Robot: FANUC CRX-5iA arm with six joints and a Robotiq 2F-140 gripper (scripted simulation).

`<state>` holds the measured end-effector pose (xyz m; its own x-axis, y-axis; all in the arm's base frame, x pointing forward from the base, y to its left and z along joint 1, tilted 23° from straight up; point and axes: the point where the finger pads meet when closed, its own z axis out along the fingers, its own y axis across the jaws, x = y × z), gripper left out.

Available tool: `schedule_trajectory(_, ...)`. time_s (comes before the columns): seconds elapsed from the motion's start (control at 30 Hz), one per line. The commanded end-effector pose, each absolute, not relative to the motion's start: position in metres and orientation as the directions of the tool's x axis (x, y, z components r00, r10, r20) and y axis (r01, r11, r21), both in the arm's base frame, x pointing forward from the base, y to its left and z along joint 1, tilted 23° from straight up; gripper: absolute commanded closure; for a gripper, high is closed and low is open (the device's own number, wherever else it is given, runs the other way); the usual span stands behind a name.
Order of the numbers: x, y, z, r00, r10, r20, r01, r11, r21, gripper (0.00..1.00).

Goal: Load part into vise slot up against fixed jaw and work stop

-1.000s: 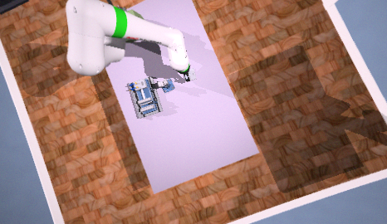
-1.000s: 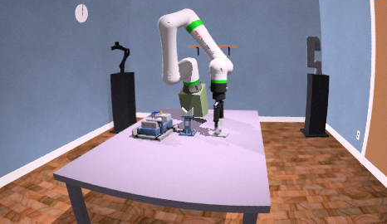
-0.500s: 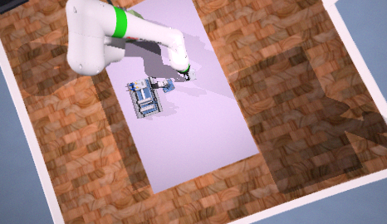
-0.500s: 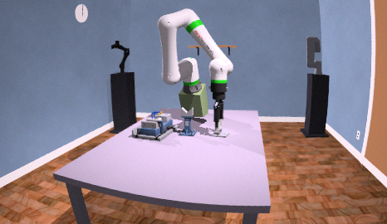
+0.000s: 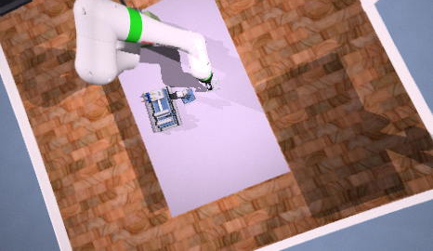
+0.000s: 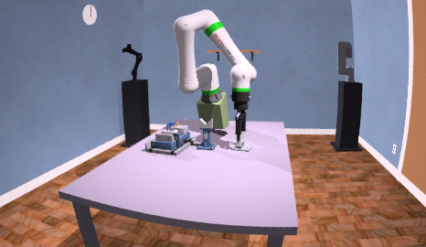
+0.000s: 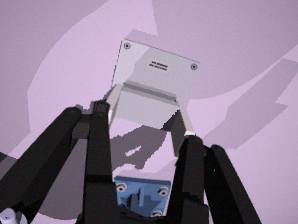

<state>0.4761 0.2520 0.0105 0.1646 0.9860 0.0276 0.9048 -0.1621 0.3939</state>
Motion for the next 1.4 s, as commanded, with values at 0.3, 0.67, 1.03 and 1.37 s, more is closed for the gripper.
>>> schedule_trajectory(0.3,0.476,0.252,0.011,0.165,0.986,0.028,0.905,-0.162,0.394,1.00)
schedule_trajectory(0.67,0.476,0.252,0.011,0.165,0.986,0.028,0.905,-0.162,0.394,1.00)
schedule_trajectory(1.03,0.474,0.252,0.015,0.165,0.986,0.028,0.905,-0.162,0.394,1.00)
schedule_trajectory(1.37,0.469,0.253,0.027,0.165,0.986,0.028,0.905,-0.162,0.394,1.00)
